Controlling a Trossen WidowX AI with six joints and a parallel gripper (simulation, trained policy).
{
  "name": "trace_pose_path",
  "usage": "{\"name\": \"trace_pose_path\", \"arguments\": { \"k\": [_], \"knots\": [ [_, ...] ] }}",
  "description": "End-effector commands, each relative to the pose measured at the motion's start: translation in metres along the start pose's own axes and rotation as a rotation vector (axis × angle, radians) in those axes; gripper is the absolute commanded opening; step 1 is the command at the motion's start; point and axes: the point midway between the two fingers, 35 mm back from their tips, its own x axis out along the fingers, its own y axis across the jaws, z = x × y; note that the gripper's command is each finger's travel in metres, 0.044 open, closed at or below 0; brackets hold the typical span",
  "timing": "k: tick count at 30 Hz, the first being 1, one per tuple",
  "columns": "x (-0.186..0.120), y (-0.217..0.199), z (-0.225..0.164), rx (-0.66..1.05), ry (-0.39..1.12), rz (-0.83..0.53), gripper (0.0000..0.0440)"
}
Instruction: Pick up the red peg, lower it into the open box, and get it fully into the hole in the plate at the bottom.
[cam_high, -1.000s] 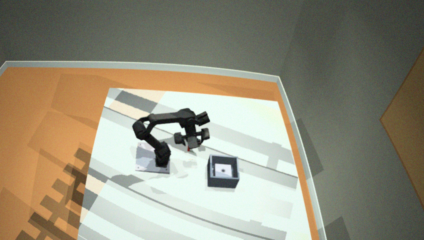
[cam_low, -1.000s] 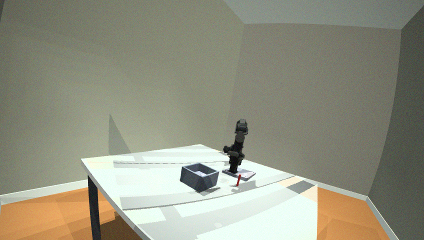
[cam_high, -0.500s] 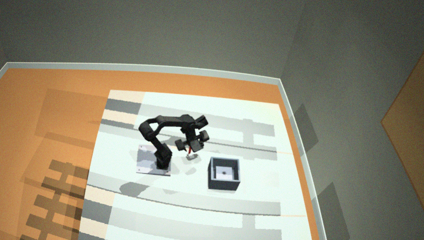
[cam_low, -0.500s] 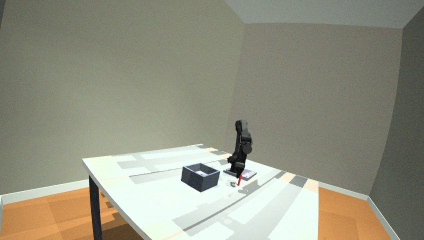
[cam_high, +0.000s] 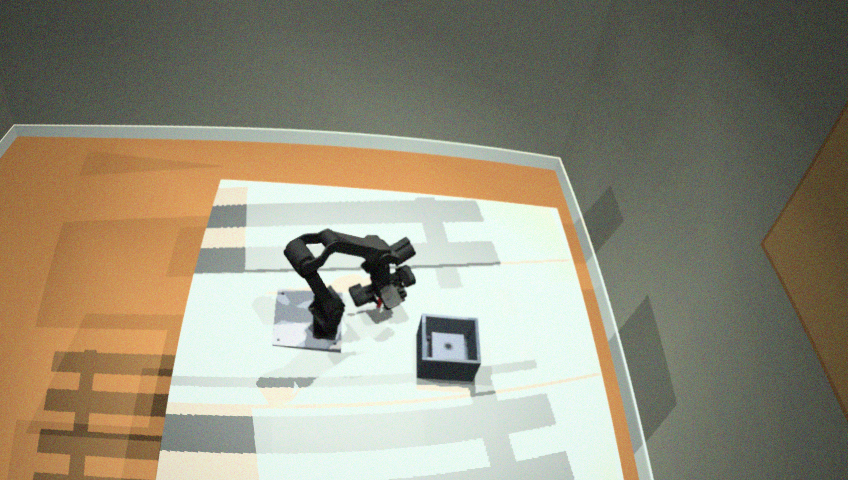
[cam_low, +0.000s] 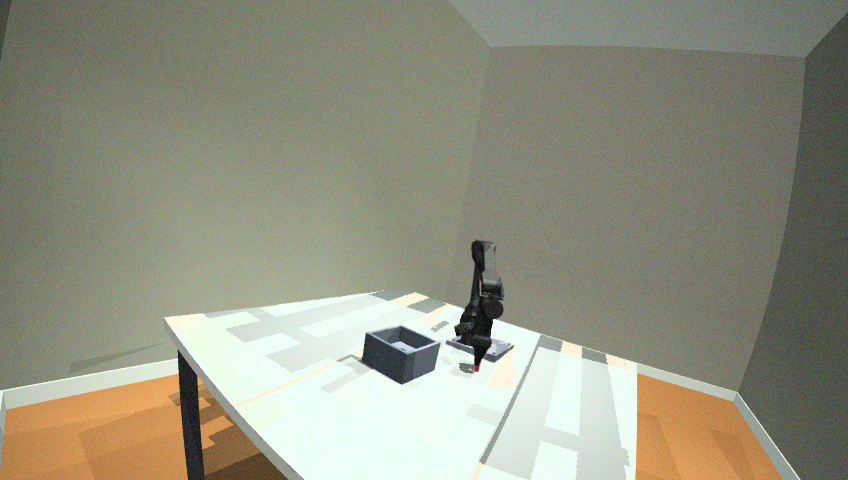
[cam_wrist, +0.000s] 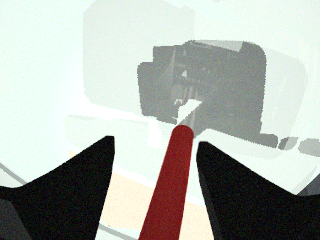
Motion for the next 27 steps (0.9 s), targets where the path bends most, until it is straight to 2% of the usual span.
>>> {"name": "trace_pose_path", "arguments": {
  "k": [1,5,27],
  "knots": [
    [0.001,0.000,-0.001,-0.012,0.019,-0.017,0.0130],
    [0.001,0.001,-0.001,-0.022,0.039,-0.032,0.0025],
    [-0.078,0.059,0.044,-0.182,-0.150,0.116,0.0000]
  ]
}}
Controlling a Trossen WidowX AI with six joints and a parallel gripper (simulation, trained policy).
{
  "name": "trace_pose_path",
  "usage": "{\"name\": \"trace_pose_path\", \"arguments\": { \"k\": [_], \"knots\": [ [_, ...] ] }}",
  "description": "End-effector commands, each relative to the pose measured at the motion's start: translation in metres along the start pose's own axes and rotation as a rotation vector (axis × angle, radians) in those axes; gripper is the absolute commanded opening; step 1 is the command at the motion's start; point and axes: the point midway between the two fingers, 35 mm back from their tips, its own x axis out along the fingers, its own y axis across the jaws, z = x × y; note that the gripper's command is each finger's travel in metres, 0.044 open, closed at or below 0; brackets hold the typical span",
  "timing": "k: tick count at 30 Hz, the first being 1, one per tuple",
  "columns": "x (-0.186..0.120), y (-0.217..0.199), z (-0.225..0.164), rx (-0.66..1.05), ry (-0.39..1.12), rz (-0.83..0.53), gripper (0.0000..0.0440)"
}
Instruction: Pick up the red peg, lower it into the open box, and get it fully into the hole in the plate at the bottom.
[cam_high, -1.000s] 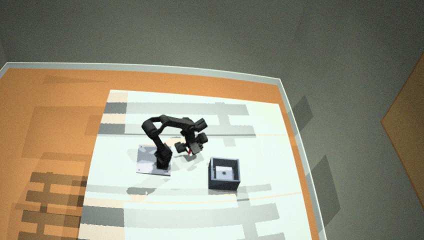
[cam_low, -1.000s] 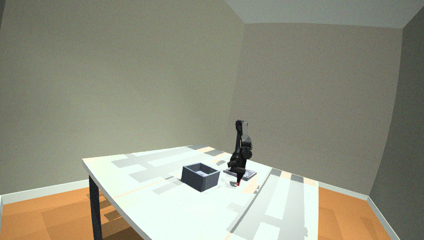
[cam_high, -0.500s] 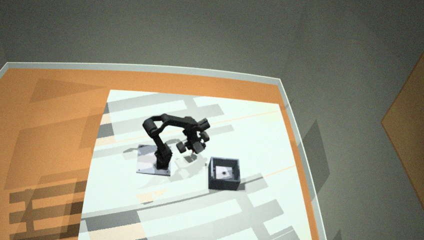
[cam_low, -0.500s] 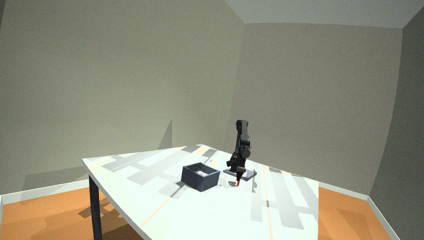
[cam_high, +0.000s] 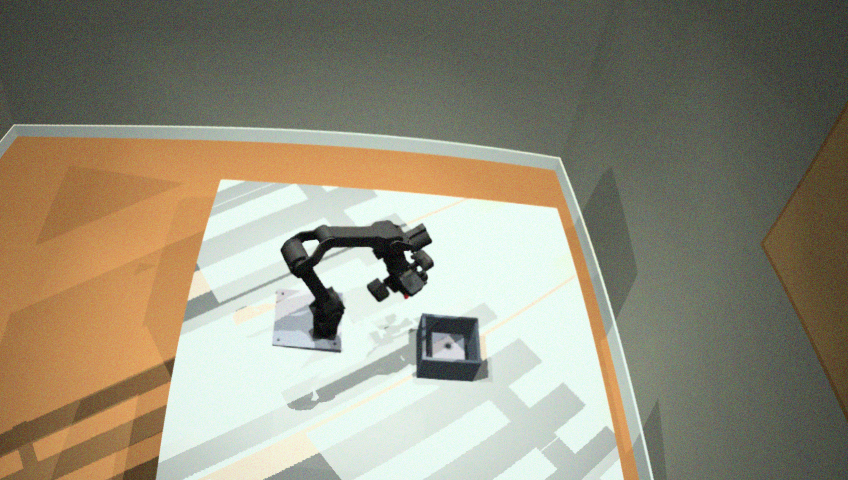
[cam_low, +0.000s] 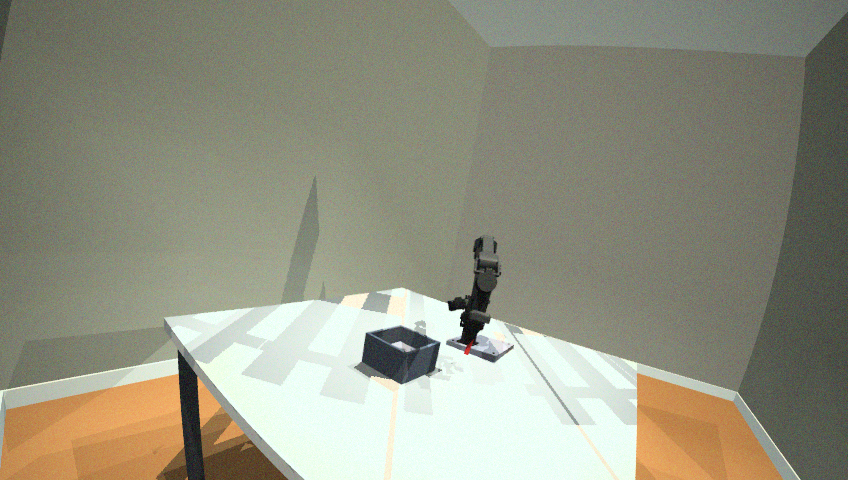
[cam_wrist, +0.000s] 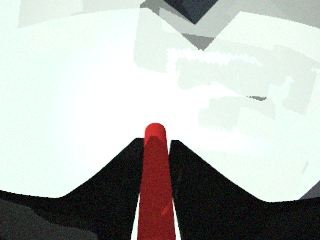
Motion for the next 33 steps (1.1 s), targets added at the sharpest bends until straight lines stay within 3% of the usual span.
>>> {"name": "trace_pose_path", "arguments": {
  "k": [1,15,33],
  "knots": [
    [-0.012,0.010,0.013,-0.007,-0.033,0.021,0.0000],
    [-0.025,0.024,0.082,0.043,-0.138,0.019,0.0000],
    [-0.010,0.020,0.152,0.133,-0.198,-0.022,0.0001]
  ]
}}
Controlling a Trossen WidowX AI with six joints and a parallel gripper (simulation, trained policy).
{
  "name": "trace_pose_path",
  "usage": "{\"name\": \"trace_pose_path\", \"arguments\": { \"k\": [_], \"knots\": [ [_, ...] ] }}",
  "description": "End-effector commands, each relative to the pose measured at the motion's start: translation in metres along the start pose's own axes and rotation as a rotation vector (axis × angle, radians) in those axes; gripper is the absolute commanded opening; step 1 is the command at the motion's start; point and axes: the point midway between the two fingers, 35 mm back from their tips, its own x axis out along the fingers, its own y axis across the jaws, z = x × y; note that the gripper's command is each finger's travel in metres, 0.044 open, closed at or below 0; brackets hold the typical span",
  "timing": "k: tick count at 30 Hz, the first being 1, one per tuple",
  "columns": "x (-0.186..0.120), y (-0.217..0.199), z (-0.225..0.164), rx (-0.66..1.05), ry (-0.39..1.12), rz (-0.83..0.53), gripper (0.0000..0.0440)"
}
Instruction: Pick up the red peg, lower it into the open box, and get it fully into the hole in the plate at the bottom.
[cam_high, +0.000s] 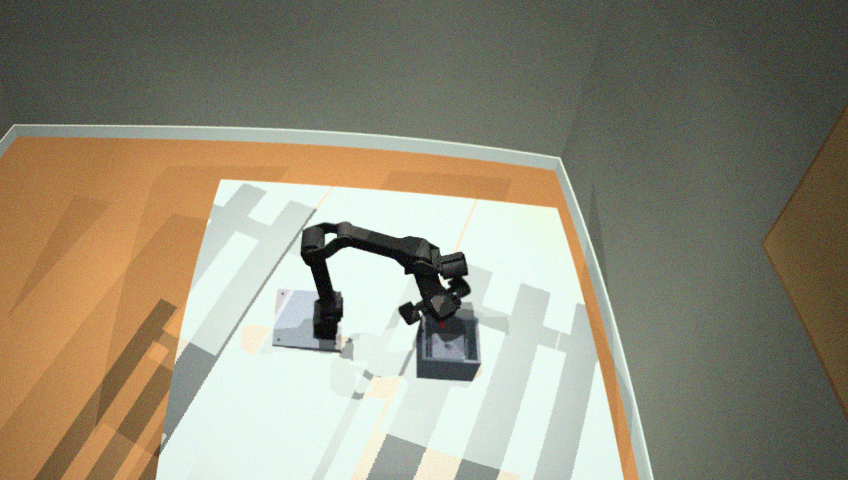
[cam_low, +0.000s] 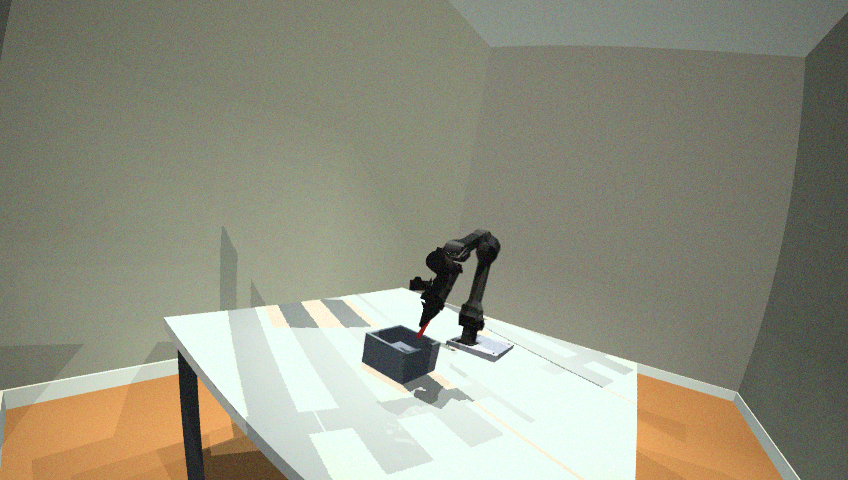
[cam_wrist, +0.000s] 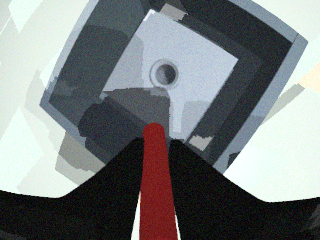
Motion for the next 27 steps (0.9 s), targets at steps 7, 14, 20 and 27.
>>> {"name": "trace_pose_path", "arguments": {
  "k": [7,14,20,27],
  "knots": [
    [0.020,0.003,0.023,0.028,0.007,-0.021,0.0007],
    [0.040,0.001,0.029,0.035,0.034,-0.051,0.0011],
    [0.061,-0.002,0.031,0.016,0.057,-0.088,0.0063],
    [0.073,-0.003,0.034,-0.023,0.078,-0.131,0.0151]
  ]
}}
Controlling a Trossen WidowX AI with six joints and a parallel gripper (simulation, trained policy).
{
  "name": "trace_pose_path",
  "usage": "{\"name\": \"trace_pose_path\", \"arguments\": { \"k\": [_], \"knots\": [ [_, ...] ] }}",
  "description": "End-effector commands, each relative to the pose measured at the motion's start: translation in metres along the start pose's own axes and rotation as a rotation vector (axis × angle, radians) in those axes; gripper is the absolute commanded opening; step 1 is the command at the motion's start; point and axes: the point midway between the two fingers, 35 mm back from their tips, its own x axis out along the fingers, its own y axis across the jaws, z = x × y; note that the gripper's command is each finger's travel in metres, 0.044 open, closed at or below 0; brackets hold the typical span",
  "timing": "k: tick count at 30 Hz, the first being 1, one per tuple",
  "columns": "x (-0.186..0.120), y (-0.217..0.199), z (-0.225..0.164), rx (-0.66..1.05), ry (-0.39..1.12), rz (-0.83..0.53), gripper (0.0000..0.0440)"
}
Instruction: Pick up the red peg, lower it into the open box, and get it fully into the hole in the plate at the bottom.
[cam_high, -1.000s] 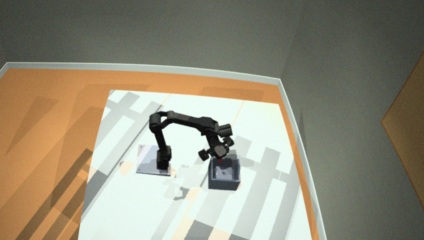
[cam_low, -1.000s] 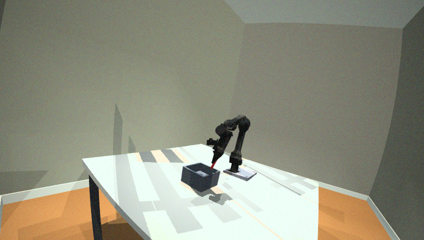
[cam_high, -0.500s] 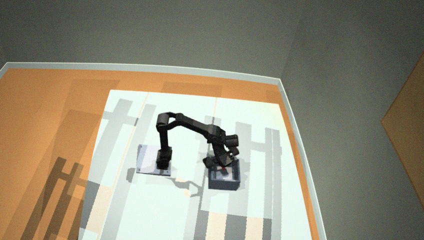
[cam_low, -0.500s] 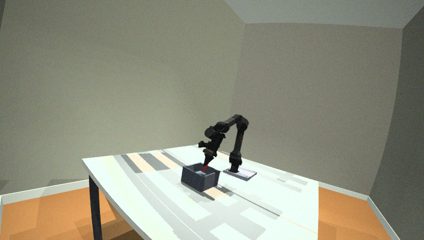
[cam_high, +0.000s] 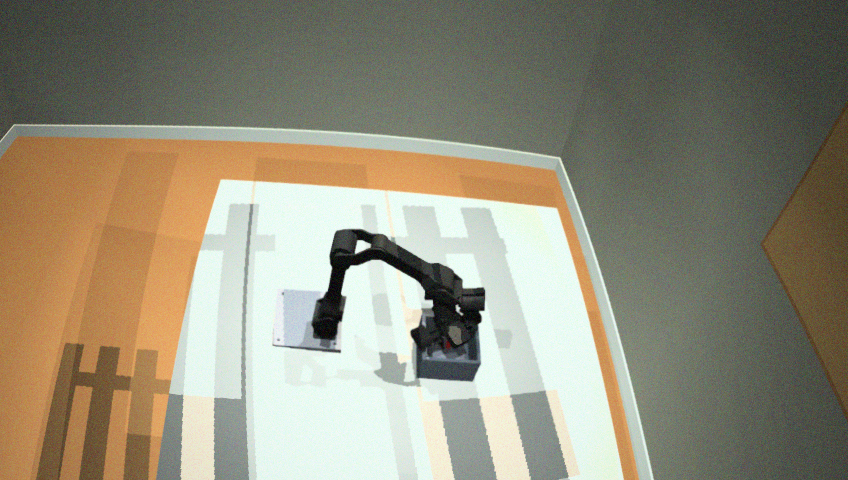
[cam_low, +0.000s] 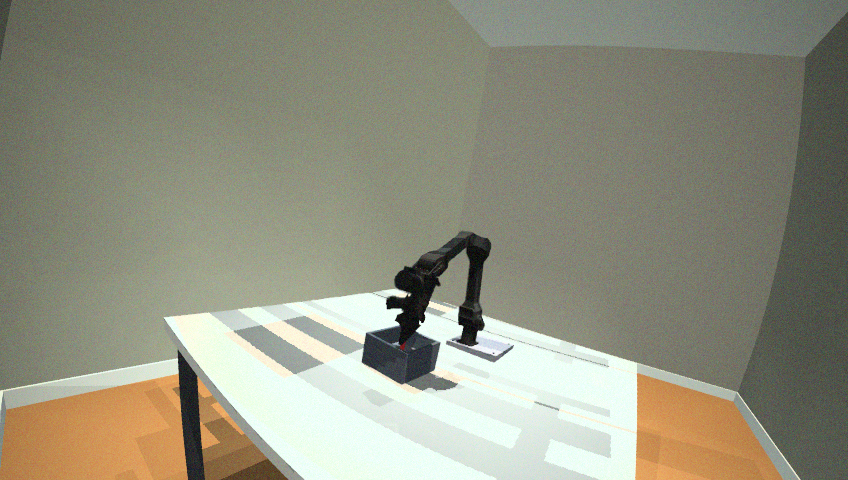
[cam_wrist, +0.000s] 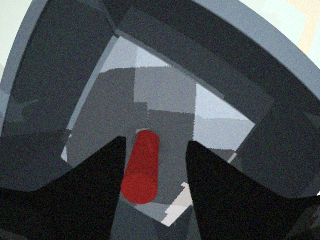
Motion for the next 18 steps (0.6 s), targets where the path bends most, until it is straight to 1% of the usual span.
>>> {"name": "trace_pose_path", "arguments": {
  "k": [1,10,18],
  "knots": [
    [0.001,0.004,0.004,-0.014,0.001,-0.006,0.0152],
    [0.002,0.022,0.021,-0.049,0.008,0.003,0.0152],
    [0.005,0.032,0.036,-0.068,0.023,-0.004,0.0141]
  ]
}}
